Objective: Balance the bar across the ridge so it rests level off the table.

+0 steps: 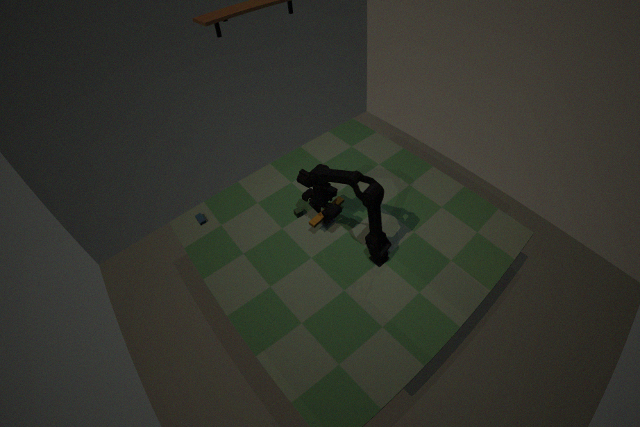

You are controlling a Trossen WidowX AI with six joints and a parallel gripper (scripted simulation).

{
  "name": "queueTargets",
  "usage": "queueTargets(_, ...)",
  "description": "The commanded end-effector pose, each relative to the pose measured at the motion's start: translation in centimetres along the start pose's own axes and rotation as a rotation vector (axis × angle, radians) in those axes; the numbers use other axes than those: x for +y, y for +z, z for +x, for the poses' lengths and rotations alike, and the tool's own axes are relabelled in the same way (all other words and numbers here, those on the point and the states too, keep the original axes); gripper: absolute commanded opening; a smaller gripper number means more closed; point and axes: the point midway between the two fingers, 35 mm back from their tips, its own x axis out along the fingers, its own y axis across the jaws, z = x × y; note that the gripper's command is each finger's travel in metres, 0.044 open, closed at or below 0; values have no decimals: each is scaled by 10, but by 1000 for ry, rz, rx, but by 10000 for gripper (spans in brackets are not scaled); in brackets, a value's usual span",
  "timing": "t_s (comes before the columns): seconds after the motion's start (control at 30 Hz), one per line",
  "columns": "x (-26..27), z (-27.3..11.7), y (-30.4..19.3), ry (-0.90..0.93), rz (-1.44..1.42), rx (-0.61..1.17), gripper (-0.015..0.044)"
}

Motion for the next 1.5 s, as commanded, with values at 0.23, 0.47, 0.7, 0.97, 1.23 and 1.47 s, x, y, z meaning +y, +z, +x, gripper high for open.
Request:
queueTargets(0.23,0,0,0,0,0,0,185)
queueTargets(0.47,0,0,0,0,0,0,185)
queueTargets(0.7,0,0,0,0,0,0,264)
queueTargets(0.97,0,0,0,0,0,0,440)
queueTargets(1.23,4,-62,0,9,0,0,440)
queueTargets(1.47,-1,-100,0,13,0,1,440)
